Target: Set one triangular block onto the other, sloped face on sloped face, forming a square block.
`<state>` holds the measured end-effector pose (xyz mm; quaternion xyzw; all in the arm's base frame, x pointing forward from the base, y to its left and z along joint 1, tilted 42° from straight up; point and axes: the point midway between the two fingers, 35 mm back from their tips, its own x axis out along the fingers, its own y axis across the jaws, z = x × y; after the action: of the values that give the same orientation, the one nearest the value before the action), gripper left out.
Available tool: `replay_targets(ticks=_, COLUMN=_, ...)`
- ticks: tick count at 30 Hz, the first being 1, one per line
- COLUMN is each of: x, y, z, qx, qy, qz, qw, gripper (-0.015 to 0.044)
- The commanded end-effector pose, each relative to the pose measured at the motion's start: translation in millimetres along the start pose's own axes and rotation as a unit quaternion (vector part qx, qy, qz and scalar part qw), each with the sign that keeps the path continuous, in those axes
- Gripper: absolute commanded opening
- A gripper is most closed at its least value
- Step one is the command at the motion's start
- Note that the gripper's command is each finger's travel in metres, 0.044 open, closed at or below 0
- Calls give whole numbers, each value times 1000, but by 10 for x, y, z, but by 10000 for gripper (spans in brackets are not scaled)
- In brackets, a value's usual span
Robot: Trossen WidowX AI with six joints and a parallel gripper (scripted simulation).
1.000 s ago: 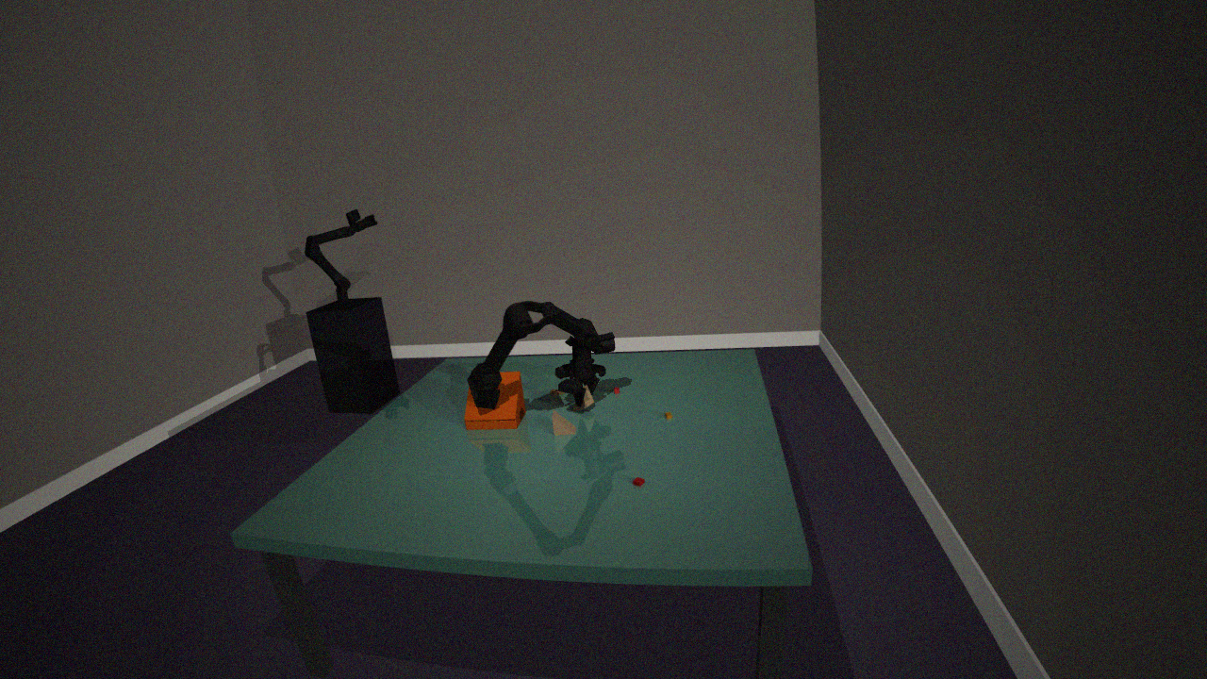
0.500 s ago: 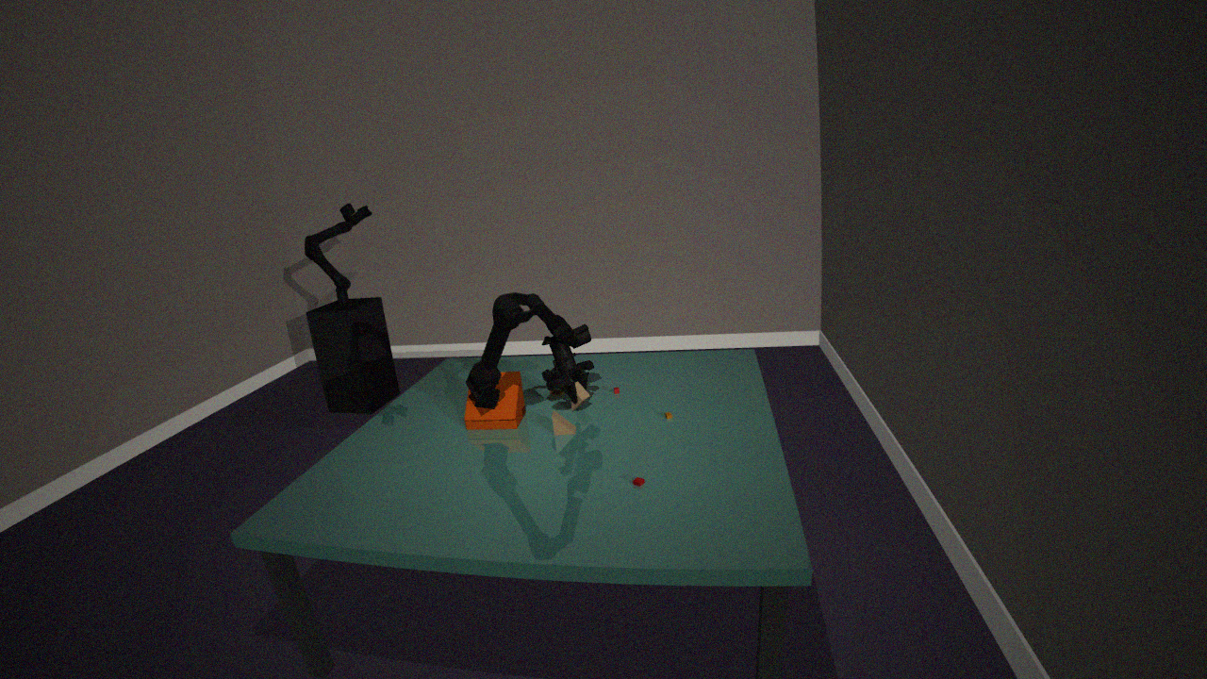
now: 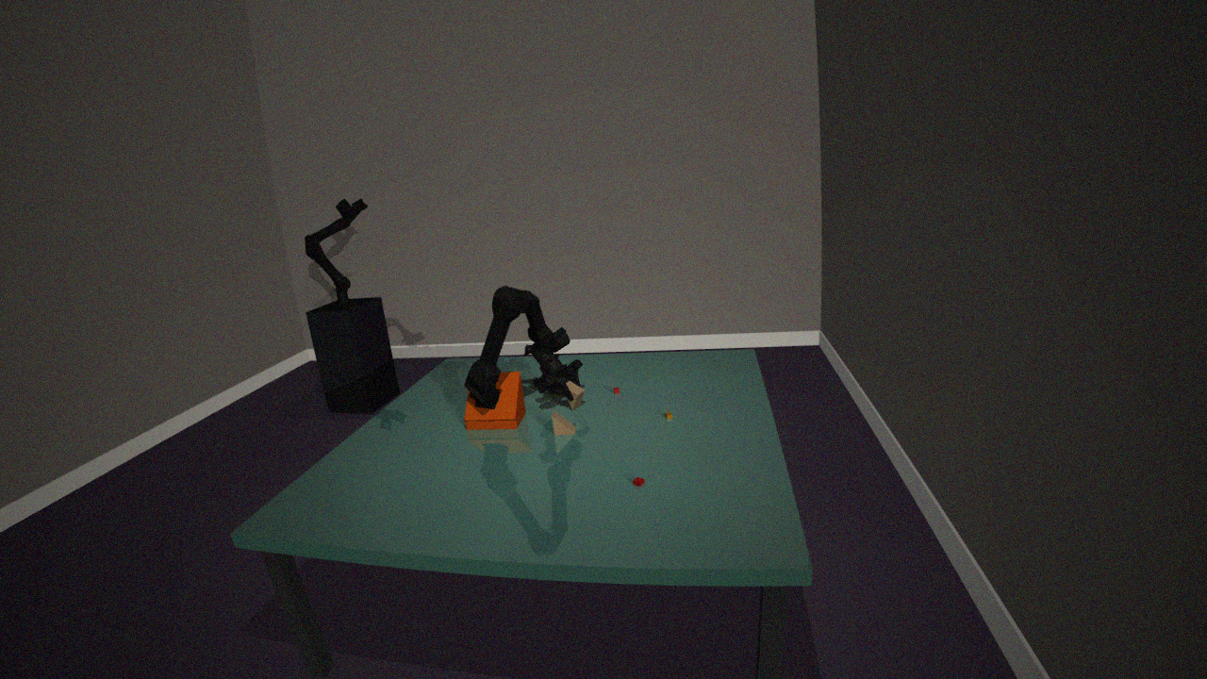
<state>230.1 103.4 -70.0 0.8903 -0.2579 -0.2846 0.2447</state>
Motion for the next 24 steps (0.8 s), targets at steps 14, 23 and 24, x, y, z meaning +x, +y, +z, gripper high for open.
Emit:
replay_targets(ticks=14, x=-31, y=-1, z=69, qx=0, qy=53, qz=0, qw=999, gripper=263)
replay_targets(ticks=23, x=-31, y=-1, z=69, qx=0, qy=53, qz=0, qw=999, gripper=440)
replay_targets(ticks=24, x=-31, y=-1, z=69, qx=0, qy=53, qz=0, qw=999, gripper=440)
